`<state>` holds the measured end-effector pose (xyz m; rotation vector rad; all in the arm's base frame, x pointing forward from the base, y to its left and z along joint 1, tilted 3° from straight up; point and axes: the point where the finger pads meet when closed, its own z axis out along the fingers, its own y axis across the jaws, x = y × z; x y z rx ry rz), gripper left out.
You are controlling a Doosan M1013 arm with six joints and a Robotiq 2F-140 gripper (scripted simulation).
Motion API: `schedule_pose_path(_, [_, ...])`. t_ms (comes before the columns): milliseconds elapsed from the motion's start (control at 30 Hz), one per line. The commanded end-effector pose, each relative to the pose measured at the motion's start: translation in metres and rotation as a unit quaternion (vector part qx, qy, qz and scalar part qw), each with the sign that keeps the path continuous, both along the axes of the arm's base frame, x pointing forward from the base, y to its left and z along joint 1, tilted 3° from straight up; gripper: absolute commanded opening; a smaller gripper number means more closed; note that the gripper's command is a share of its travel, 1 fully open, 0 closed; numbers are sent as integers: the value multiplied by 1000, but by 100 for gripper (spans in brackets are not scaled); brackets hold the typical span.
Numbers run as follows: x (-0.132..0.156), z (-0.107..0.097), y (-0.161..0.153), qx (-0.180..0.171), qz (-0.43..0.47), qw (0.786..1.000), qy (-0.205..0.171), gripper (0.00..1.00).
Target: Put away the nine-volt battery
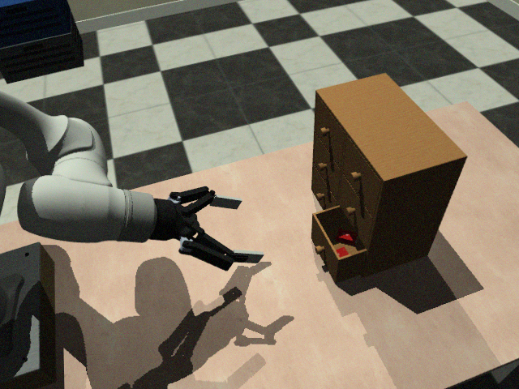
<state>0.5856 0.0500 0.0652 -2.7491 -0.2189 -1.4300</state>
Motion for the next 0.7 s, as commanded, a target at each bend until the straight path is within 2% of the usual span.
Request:
schedule_pose_path(0, [5, 7, 2, -5, 2, 999, 34, 100])
schedule_pose_path(367, [5, 12, 2, -14, 0, 994, 105, 100])
schedule_pose_path(667, [5, 13, 4, -15, 1, 992, 126, 100])
